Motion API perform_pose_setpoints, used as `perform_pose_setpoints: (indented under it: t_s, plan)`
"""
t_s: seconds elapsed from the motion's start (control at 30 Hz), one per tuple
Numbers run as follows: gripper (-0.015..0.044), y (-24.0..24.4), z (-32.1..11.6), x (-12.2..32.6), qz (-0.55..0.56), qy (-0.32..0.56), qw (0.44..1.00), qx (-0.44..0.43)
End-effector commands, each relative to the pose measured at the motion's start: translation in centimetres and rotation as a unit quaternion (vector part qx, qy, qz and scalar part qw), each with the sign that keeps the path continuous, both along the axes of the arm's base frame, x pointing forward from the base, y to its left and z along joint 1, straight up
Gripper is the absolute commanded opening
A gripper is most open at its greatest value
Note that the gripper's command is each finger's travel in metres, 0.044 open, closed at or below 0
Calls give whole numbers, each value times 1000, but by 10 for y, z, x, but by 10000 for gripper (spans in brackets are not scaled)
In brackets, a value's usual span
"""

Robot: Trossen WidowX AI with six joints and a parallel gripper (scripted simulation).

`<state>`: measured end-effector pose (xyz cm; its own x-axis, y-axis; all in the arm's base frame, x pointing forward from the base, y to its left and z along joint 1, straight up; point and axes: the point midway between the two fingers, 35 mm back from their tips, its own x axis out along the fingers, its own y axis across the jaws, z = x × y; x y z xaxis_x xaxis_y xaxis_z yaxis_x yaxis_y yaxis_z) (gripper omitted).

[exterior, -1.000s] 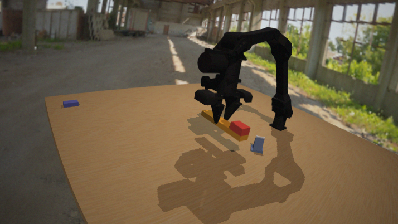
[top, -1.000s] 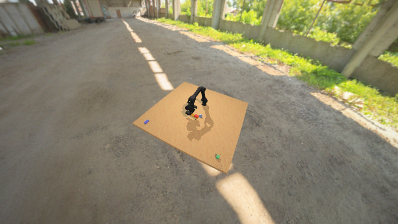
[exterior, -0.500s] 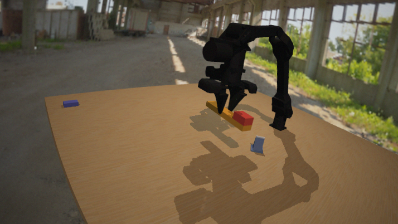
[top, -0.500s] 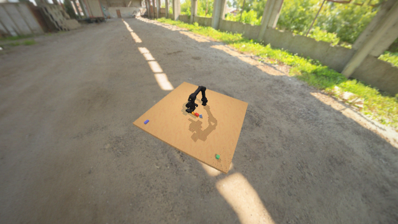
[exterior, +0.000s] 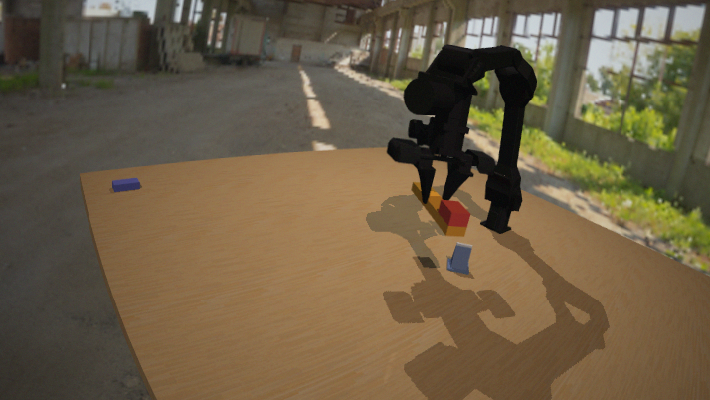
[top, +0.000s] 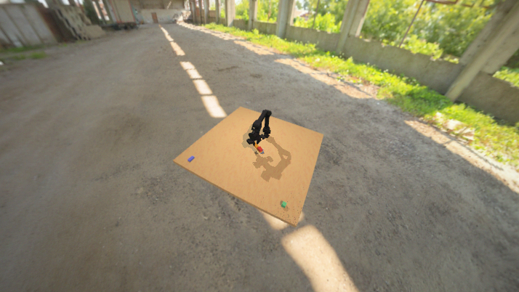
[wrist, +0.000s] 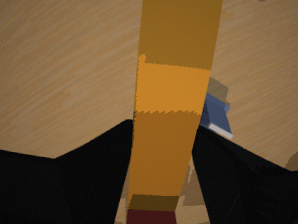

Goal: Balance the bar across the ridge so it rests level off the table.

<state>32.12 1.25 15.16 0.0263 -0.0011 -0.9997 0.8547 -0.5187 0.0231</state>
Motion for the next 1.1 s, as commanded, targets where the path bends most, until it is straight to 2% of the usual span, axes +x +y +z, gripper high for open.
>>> perform_pose_setpoints:
  t_s: [0.0,0.53,1.07]
  plan:
    - [0,8,1,-11,-39,-2,999,3]
    - [0,37,-4,-63,-190,1,982,8]
    - [0,41,-23,-67,-198,1,980,8]
